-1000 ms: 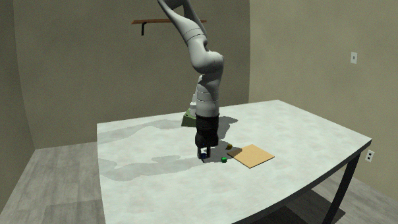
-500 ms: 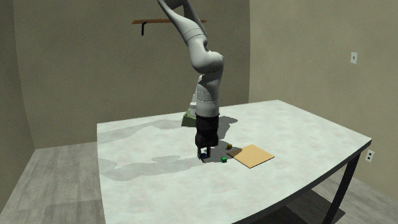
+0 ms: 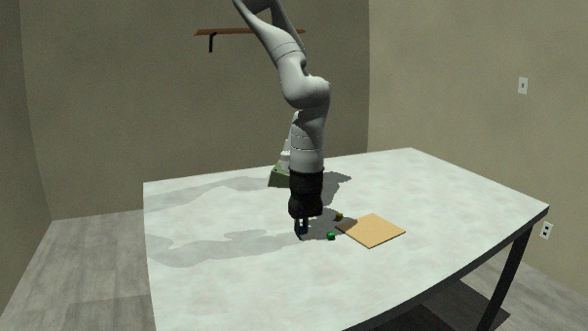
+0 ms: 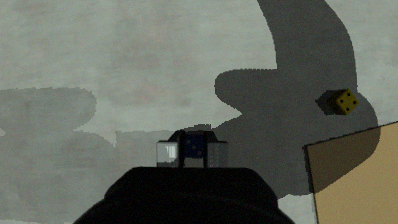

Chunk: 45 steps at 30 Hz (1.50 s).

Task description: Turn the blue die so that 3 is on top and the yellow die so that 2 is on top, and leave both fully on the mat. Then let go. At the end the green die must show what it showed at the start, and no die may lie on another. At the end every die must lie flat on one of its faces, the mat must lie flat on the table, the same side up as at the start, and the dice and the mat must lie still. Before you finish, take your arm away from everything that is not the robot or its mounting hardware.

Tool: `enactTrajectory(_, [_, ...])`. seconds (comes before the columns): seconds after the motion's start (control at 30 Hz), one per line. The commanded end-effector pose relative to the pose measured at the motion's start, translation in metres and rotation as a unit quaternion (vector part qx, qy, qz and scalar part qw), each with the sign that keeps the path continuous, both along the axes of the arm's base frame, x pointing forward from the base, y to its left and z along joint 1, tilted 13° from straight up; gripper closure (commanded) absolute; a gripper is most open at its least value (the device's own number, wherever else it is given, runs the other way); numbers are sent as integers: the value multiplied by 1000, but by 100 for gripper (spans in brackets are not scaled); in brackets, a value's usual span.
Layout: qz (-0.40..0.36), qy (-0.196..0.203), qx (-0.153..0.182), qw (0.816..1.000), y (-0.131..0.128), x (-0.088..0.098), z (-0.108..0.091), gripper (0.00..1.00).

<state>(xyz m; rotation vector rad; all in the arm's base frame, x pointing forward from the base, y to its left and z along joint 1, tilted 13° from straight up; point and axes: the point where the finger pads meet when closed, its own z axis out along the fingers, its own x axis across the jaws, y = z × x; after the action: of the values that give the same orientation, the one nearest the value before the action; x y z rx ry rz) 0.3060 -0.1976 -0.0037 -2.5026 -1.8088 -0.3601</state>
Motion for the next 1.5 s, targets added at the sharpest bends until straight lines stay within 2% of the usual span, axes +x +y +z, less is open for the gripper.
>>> enactTrajectory(0.0, [0, 0, -1, 1000, 0, 0, 0, 66])
enactTrajectory(1.03, [0, 0, -1, 1000, -1, 0, 1, 66])
enactTrajectory(1.27, [0, 0, -1, 1000, -3, -2, 15, 66])
enactTrajectory(1.47, [0, 0, -1, 1000, -9, -8, 51, 66])
